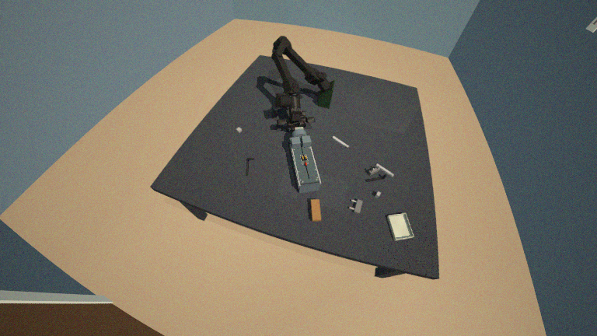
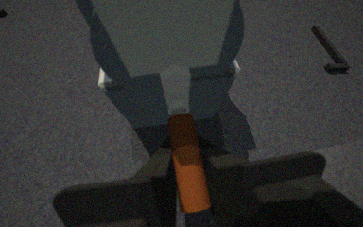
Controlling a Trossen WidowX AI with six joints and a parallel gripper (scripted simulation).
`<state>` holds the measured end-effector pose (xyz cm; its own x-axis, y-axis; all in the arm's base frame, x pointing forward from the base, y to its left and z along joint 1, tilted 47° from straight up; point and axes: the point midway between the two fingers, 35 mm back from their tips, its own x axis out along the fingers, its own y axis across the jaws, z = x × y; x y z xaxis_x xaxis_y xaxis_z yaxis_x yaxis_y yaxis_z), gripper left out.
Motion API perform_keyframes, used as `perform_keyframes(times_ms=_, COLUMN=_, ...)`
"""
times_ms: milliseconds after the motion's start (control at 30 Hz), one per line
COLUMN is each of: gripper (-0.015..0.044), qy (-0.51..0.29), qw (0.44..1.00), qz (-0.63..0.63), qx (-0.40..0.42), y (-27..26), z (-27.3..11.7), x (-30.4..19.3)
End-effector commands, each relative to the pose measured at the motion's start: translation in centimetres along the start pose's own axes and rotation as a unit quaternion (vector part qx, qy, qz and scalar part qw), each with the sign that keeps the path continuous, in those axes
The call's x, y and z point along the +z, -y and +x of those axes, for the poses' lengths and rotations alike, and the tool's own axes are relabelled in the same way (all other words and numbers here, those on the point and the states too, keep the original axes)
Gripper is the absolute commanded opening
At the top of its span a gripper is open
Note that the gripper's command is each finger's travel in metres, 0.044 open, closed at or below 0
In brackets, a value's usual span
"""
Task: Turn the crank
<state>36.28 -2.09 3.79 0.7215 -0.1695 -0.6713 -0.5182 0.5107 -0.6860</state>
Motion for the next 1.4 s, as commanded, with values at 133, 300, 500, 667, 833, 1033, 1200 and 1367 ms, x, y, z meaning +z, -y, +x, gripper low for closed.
perform_keyframes(times_ms=133, gripper=0.0, qy=0.0, qw=1.0, qz=-0.004, qx=0.012, y=-0.95, z=0.01, x=-0.04)
perform_keyframes(times_ms=300, gripper=0.0, qy=0.0, qw=1.0, qz=-0.004, qx=0.012, y=-0.98, z=0.0, x=-0.04)
perform_keyframes(times_ms=500, gripper=0.0, qy=0.0, qw=1.0, qz=-0.004, qx=0.012, y=-1.02, z=-0.01, x=-0.03)
perform_keyframes(times_ms=667, gripper=0.0, qy=0.0, qw=1.0, qz=-0.004, qx=0.012, y=-1.07, z=-0.02, x=-0.02)
perform_keyframes(times_ms=833, gripper=0.0, qy=0.0, qw=1.0, qz=-0.004, qx=0.012, y=-1.1, z=-0.03, x=-0.02)
perform_keyframes(times_ms=1033, gripper=0.0, qy=0.0, qw=1.0, qz=-0.004, qx=0.012, y=-1.17, z=-0.06, x=0.0)
perform_keyframes(times_ms=1200, gripper=0.0, qy=0.0, qw=1.0, qz=-0.004, qx=0.013, y=-1.22, z=-0.08, x=0.01)
perform_keyframes(times_ms=1367, gripper=0.0, qy=0.0, qw=1.0, qz=-0.004, qx=0.013, y=-1.29, z=-0.11, x=0.03)
